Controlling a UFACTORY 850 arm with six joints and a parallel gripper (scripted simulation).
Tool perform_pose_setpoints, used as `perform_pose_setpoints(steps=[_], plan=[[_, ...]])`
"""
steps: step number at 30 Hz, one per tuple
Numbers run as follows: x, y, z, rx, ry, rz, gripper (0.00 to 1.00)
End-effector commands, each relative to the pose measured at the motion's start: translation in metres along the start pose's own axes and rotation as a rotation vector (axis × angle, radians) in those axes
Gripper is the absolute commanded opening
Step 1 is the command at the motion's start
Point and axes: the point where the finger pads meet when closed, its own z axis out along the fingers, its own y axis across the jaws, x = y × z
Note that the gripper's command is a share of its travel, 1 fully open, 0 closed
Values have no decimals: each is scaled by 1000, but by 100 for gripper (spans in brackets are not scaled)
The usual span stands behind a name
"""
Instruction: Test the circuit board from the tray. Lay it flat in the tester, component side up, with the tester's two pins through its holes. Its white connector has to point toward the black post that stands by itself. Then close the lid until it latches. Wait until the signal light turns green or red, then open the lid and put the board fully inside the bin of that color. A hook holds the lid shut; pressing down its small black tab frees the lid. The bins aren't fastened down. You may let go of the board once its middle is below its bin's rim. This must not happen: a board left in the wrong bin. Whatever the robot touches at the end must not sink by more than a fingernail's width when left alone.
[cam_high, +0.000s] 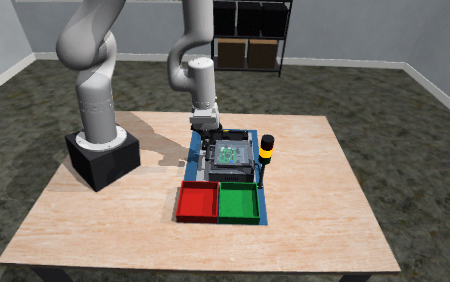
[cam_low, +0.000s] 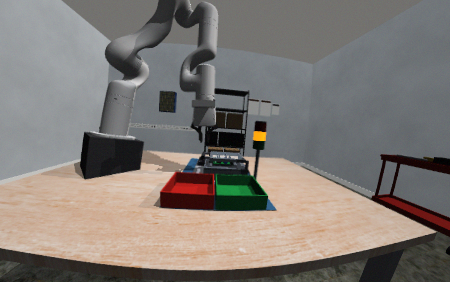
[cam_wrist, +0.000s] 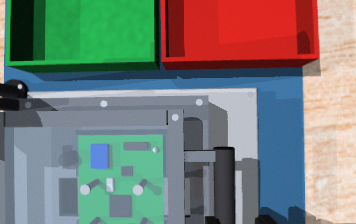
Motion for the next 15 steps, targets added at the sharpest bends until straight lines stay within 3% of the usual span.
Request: perform_pose_setpoints(steps=[1, 15], plan=[[0, -2, -13, -54, -10, 2, 24], [0, -2, -25, -54, -10, 2, 24]])
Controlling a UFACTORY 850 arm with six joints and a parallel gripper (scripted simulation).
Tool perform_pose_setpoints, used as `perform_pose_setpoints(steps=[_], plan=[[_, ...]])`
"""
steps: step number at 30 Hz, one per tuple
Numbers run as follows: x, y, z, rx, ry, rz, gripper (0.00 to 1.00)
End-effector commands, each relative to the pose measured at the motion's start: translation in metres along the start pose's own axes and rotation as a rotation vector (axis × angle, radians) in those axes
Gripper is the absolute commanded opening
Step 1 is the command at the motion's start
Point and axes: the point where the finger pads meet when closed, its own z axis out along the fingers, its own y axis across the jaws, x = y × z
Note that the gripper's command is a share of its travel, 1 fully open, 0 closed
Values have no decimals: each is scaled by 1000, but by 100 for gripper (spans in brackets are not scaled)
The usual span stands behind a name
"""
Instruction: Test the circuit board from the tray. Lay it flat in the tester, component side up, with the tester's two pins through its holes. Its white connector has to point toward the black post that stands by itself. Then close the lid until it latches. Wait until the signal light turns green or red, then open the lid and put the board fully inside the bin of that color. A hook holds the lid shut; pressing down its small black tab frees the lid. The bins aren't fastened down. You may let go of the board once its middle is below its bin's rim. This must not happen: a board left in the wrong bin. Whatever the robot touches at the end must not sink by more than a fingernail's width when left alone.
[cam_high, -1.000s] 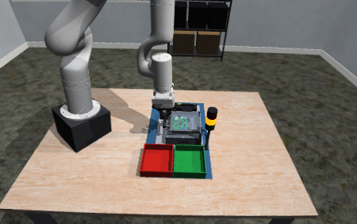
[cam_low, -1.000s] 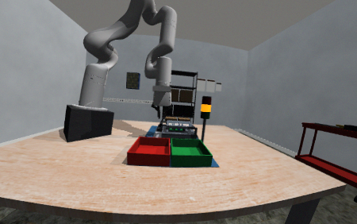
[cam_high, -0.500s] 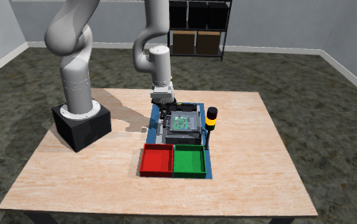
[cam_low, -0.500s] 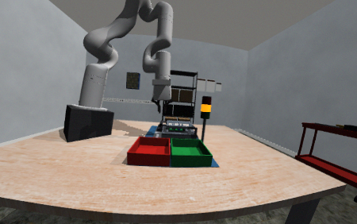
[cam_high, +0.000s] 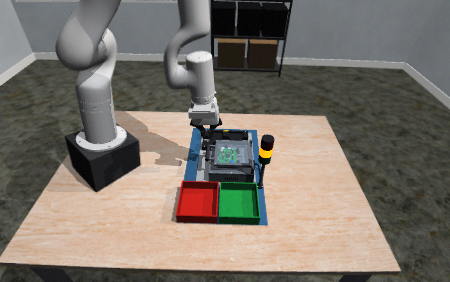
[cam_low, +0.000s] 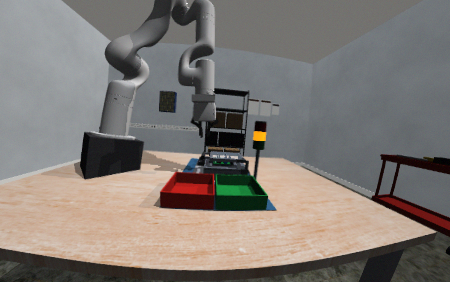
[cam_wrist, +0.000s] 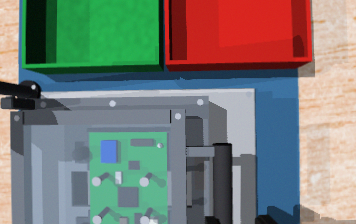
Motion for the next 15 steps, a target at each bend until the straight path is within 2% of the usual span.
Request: perform_pose_setpoints(steps=[1, 2, 3, 15], plan=[[0, -1, -3, -67, 0, 3, 24], [0, -1, -3, -67, 0, 3, 24], [0, -1, -3, -67, 0, 3, 100], [0, -1, -3, -67, 0, 3, 100]])
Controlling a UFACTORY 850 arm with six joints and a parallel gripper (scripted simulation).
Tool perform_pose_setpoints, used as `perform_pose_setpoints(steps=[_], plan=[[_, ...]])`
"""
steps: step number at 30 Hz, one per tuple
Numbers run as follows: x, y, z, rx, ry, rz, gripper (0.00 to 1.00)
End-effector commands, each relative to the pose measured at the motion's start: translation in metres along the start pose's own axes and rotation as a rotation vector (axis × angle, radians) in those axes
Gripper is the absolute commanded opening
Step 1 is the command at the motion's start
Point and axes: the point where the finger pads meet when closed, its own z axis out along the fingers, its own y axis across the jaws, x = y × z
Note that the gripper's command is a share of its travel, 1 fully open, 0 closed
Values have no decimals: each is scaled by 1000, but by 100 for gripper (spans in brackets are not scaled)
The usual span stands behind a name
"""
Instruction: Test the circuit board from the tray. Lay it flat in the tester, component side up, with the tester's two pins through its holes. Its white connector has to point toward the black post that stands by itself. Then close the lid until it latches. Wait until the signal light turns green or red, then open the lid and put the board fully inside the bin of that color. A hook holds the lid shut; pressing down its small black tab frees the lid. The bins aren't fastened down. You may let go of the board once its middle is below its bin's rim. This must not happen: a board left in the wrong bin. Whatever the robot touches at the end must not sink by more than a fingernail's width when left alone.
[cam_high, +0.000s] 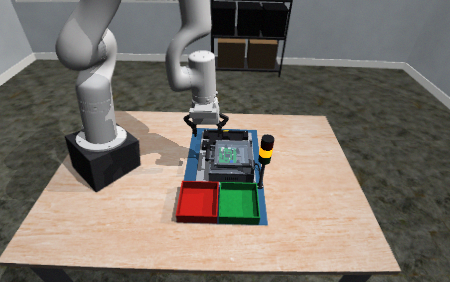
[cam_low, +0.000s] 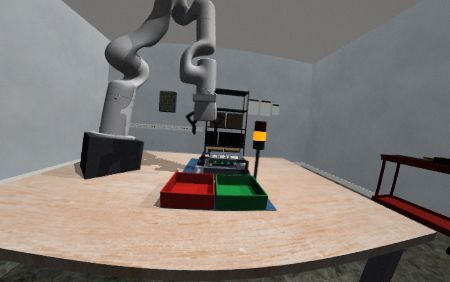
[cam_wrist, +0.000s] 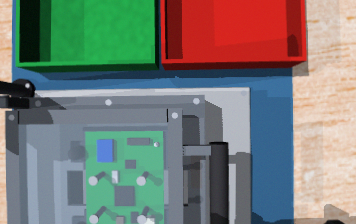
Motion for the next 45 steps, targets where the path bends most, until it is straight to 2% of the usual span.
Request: perform_pose_setpoints(steps=[1, 15, 16, 45], plan=[[0, -1, -1, -40, 9, 2, 100], [0, -1, -1, -40, 9, 2, 100], [0, -1, -1, -40, 9, 2, 0], [0, -1, -1, -40, 9, 2, 0]])
